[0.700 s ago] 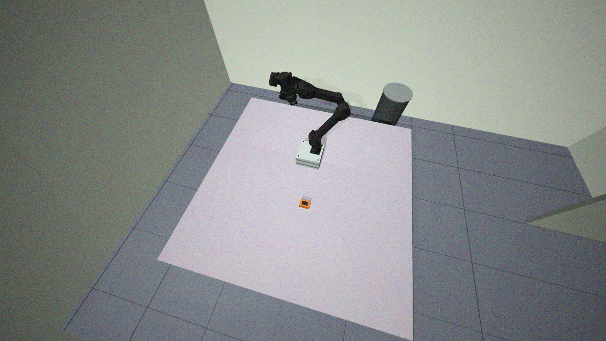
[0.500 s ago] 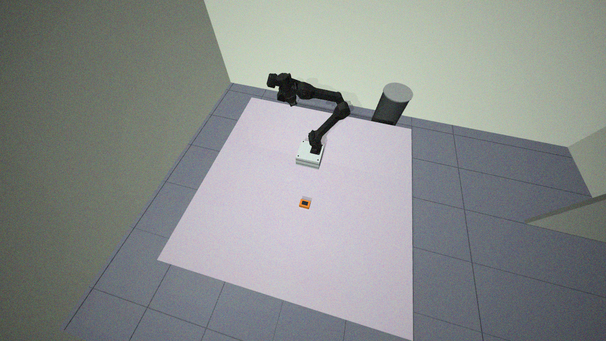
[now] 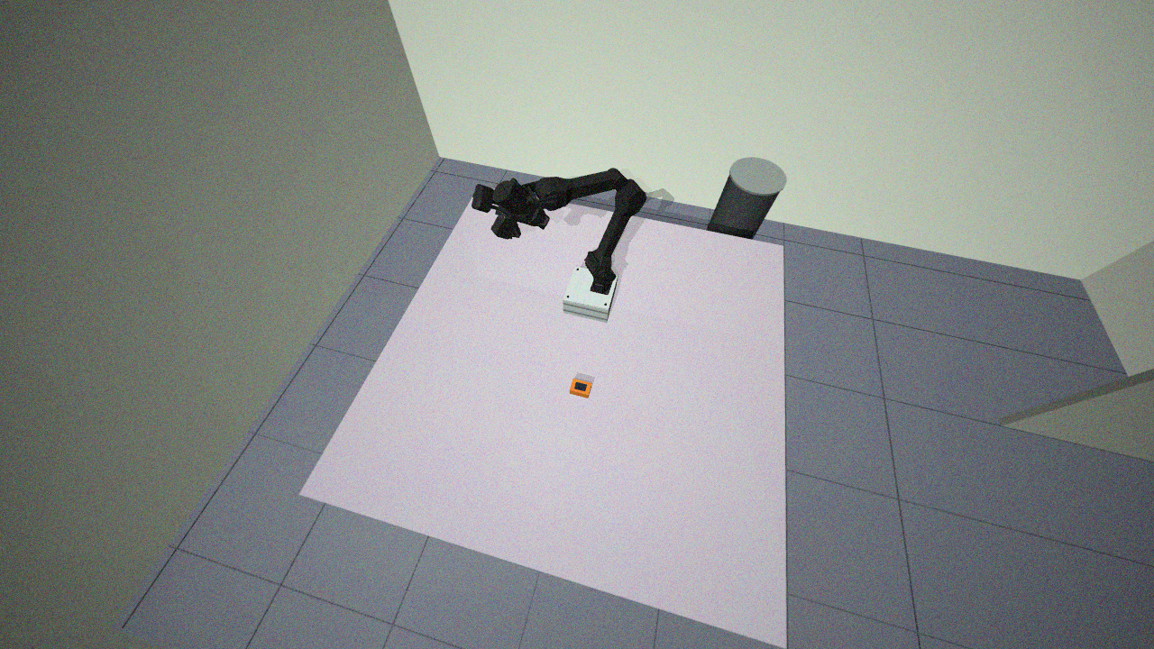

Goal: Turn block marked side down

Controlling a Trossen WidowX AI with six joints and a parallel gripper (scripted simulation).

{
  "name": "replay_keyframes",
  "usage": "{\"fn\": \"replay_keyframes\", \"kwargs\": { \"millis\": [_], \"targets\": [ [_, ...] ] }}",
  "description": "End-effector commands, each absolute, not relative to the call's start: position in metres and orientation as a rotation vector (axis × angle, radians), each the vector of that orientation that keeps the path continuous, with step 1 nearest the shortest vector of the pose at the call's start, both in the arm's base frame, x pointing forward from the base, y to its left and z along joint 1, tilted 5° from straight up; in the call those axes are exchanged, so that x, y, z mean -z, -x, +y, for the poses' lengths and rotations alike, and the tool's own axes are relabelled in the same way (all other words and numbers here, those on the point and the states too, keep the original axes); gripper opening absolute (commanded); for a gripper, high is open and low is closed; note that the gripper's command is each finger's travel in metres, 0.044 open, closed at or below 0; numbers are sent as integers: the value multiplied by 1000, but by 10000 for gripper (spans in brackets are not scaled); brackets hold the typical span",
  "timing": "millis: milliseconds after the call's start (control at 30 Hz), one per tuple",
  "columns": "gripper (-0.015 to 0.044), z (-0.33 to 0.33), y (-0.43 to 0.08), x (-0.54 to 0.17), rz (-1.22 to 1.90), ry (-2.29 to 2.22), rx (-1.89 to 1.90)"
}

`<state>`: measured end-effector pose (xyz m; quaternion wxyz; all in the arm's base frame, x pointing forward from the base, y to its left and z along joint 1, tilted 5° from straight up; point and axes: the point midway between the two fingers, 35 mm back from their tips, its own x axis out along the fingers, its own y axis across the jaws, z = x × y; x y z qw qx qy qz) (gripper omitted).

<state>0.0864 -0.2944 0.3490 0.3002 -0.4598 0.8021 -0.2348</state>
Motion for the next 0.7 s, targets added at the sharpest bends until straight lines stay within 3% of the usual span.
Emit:
{"fn": "replay_keyframes", "kwargs": {
  "millis": [0, 367, 667],
  "targets": [
    [440, -297, -139, -323, 1926, 1226, 589],
    [440, -240, -288, -223, 1482, 995, 353],
    [440, -141, -356, -138, 1388, 662, 137]
  ]
}}
